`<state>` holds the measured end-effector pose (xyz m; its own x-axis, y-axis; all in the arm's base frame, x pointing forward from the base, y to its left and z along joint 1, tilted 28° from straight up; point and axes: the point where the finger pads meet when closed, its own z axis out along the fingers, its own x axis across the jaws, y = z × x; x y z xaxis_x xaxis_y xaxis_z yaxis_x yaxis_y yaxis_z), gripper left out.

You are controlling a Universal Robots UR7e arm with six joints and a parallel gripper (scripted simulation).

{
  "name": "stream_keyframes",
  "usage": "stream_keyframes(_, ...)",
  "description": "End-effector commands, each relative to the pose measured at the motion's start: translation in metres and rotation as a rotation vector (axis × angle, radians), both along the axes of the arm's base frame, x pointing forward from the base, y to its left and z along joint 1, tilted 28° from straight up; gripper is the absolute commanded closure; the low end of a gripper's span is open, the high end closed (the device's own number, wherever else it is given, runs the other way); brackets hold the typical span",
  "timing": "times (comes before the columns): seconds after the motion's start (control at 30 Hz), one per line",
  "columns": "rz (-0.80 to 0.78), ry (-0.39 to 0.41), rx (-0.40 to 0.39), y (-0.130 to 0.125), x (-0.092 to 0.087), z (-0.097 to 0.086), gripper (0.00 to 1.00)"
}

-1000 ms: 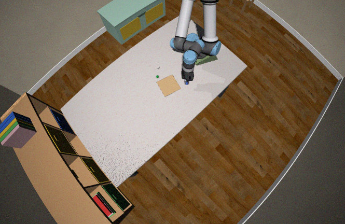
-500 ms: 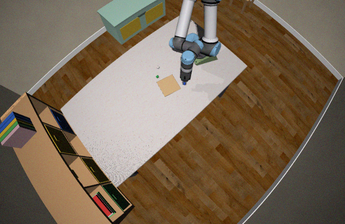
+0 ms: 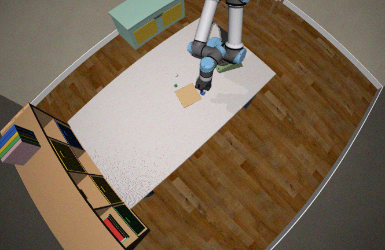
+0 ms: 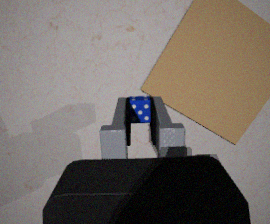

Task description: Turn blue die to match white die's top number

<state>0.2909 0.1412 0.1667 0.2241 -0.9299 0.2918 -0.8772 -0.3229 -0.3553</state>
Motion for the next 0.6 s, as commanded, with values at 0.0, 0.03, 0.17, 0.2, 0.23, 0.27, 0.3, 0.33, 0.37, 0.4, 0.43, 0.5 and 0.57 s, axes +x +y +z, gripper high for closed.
stream_keyframes(0.0,-0.155,-0.029,0.066,-0.005,0.007,0.004,0.66)
stream_keyframes(0.03,-0.175,-0.033,0.076,-0.006,0.008,0.005,0.66)
stream_keyframes(0.17,-0.256,-0.049,0.115,-0.01,0.011,0.007,0.66)
stream_keyframes(0.2,-0.277,-0.053,0.125,-0.011,0.012,0.008,0.66)
stream_keyframes(0.23,-0.298,-0.057,0.135,-0.012,0.013,0.008,0.66)
stream_keyframes(0.27,-0.319,-0.061,0.145,-0.013,0.013,0.009,0.66)
stream_keyframes(0.3,-0.341,-0.066,0.155,-0.014,0.014,0.009,0.66)
stream_keyframes(0.33,-0.361,-0.07,0.165,-0.015,0.015,0.01,0.66)
stream_keyframes(0.37,-0.385,-0.075,0.176,-0.016,0.015,0.01,0.66)
stream_keyframes(0.4,-0.404,-0.078,0.185,-0.017,0.016,0.011,0.66)
stream_keyframes(0.43,-0.404,-0.078,0.185,-0.017,0.016,0.011,0.66)
stream_keyframes(0.5,-0.447,-0.087,0.206,-0.019,0.017,0.012,0.66)
stream_keyframes(0.57,-0.491,-0.096,0.227,-0.021,0.019,0.013,0.66)
